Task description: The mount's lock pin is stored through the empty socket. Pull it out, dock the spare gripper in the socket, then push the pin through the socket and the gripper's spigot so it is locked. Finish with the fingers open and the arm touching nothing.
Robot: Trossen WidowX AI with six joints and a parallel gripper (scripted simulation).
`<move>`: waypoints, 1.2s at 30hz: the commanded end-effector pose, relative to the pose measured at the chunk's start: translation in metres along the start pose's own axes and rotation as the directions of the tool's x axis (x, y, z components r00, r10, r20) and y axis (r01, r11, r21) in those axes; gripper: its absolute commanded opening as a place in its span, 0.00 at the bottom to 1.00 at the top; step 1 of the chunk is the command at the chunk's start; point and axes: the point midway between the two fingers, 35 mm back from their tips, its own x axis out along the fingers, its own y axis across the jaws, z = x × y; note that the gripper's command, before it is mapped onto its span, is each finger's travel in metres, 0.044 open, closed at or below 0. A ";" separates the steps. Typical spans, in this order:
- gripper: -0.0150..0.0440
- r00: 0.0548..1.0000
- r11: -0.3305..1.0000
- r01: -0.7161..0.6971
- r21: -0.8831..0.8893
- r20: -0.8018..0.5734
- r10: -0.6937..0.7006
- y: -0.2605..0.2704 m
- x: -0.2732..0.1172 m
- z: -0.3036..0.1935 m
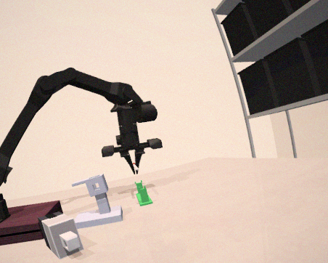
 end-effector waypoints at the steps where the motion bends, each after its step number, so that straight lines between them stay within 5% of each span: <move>1: 0.25 1.000 1.000 -0.003 -0.004 -0.002 0.003 0.001 0.007 -0.001; 36: 0.25 1.000 1.000 0.014 -0.006 0.008 -0.014 -0.001 0.041 -0.006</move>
